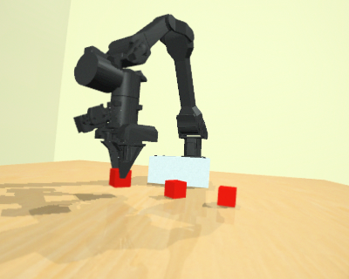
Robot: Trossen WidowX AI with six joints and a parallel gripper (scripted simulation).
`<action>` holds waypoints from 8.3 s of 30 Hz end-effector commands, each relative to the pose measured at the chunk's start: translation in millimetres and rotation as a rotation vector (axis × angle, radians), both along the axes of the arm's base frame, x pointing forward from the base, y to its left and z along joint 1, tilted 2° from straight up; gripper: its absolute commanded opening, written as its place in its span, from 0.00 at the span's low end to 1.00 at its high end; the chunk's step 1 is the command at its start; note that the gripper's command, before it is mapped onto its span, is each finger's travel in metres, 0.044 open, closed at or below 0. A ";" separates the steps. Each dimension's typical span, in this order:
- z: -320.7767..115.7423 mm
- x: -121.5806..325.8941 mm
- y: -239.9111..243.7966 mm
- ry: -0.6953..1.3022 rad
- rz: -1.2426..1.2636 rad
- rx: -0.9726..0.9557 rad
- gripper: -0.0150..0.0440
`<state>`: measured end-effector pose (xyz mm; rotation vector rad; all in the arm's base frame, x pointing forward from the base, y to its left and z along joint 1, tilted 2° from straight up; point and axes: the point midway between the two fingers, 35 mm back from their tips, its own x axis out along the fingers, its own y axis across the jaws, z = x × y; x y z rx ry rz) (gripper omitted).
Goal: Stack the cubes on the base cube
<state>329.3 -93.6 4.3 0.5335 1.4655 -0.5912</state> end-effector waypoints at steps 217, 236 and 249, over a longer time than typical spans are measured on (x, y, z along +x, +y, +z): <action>7.8 -59.8 105.0 0.062 1.670 -0.020 0.70; -16.8 -59.3 104.2 0.062 1.668 -0.019 0.70; -28.2 -59.5 103.8 0.063 1.670 -0.020 0.53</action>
